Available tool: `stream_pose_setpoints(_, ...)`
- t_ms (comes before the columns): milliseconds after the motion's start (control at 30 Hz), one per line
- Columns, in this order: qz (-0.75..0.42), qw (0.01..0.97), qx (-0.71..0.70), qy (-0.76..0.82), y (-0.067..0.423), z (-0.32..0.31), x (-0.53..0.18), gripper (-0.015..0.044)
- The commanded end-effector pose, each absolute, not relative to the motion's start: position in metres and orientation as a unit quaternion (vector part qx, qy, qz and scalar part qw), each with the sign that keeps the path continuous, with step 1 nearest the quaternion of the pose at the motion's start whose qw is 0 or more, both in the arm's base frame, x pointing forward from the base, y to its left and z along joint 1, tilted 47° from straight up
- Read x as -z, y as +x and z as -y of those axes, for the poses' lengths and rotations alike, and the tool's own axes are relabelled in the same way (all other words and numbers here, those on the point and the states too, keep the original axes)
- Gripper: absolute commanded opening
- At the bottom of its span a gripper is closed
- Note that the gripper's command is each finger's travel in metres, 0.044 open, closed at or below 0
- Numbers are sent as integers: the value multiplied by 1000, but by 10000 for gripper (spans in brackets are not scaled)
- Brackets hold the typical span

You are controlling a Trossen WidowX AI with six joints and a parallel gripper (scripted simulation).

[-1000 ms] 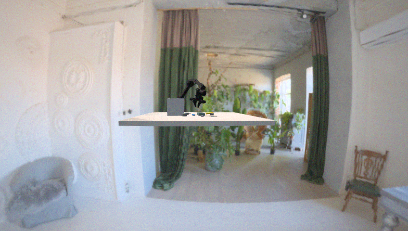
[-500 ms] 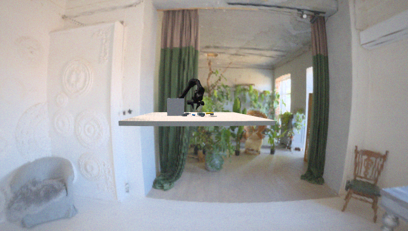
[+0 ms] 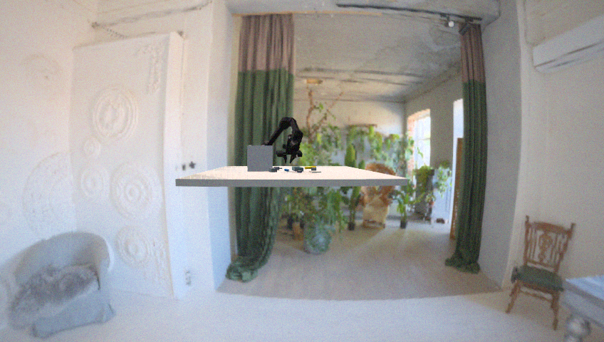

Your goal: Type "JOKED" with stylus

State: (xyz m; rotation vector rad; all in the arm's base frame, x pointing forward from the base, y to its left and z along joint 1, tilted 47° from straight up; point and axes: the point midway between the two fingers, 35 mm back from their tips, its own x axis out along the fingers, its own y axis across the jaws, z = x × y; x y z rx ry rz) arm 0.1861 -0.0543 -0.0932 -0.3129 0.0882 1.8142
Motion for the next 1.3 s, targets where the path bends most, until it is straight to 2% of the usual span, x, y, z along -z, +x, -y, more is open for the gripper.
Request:
stream_pose_setpoints(0,-36,606,-783,-134,185,51,96,150)
stream_pose_setpoints(1267,-35,606,-783,-134,181,31,116,150)
